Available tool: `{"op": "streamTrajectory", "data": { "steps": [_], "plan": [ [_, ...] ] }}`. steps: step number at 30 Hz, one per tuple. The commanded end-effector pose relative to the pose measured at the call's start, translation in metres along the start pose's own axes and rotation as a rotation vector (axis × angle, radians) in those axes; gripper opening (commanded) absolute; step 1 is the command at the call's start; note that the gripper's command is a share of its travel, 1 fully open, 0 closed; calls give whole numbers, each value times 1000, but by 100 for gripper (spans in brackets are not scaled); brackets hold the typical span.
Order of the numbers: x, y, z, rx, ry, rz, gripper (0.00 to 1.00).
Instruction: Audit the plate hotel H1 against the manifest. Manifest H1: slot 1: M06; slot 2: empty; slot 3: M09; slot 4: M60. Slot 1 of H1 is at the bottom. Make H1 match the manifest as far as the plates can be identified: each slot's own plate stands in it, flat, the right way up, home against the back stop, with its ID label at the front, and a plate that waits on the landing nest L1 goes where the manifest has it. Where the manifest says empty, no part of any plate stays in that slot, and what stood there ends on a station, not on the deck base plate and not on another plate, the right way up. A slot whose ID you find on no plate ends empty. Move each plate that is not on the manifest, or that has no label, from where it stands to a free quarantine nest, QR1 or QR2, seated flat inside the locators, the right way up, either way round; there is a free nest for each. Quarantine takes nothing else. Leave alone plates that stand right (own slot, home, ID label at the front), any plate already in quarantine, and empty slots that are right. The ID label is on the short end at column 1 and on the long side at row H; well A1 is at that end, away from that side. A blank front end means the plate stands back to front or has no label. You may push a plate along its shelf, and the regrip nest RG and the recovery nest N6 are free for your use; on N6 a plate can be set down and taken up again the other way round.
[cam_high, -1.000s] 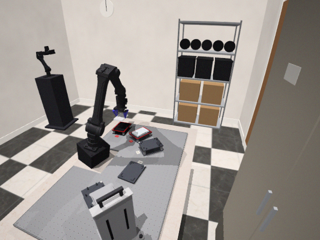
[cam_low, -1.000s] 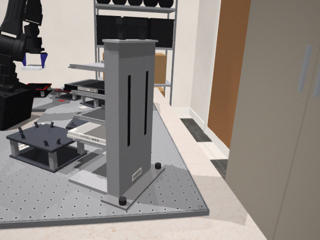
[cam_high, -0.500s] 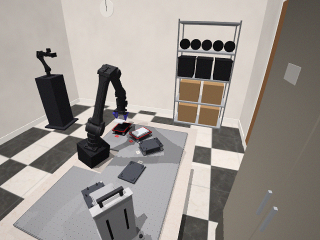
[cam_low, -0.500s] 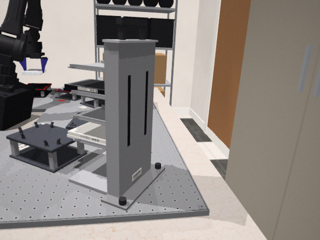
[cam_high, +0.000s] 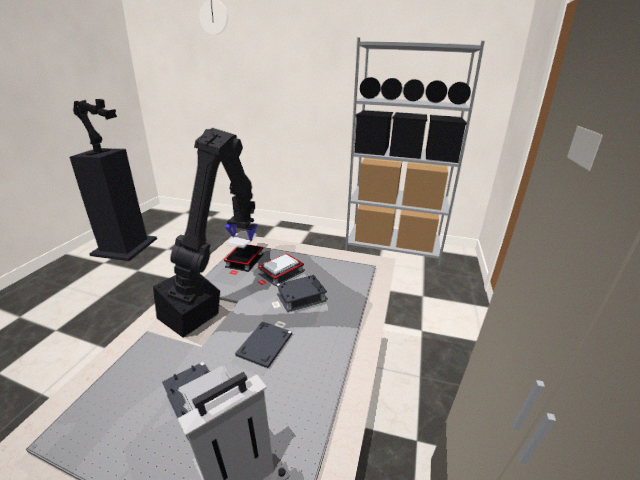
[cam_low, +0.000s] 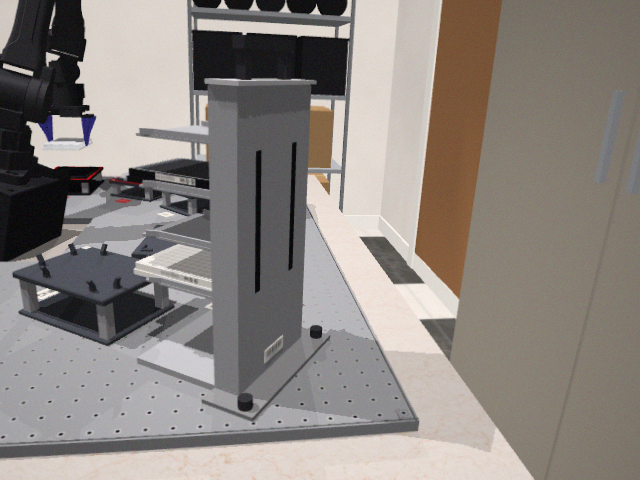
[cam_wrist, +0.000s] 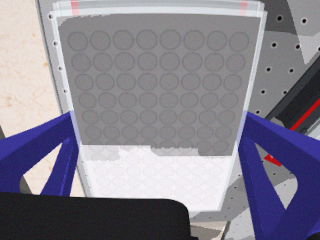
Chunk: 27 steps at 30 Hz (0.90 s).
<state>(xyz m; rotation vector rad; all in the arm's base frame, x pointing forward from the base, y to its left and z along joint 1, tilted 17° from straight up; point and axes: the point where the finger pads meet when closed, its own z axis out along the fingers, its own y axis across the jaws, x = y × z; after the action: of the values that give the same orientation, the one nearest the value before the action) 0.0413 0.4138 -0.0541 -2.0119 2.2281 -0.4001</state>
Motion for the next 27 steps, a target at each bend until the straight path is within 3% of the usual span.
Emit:
{"op": "streamTrajectory", "data": {
  "steps": [1,9,10,12,15,16,19,20,27],
  "plan": [
    [-16,-1,-14,-3,-45,5,86],
    [-17,-1,-14,-3,-45,5,86],
    [-22,-8,-22,-4,-64,9,86],
    [-17,-1,-14,-3,-45,5,86],
    [-25,-7,-23,-4,-66,9,86],
    [-17,-2,-14,-3,-45,5,86],
    [-17,-2,-14,-3,-45,5,86],
    [-27,-6,-24,-4,-68,7,86],
    [-29,-6,-23,-4,-66,9,86]
  ]
}}
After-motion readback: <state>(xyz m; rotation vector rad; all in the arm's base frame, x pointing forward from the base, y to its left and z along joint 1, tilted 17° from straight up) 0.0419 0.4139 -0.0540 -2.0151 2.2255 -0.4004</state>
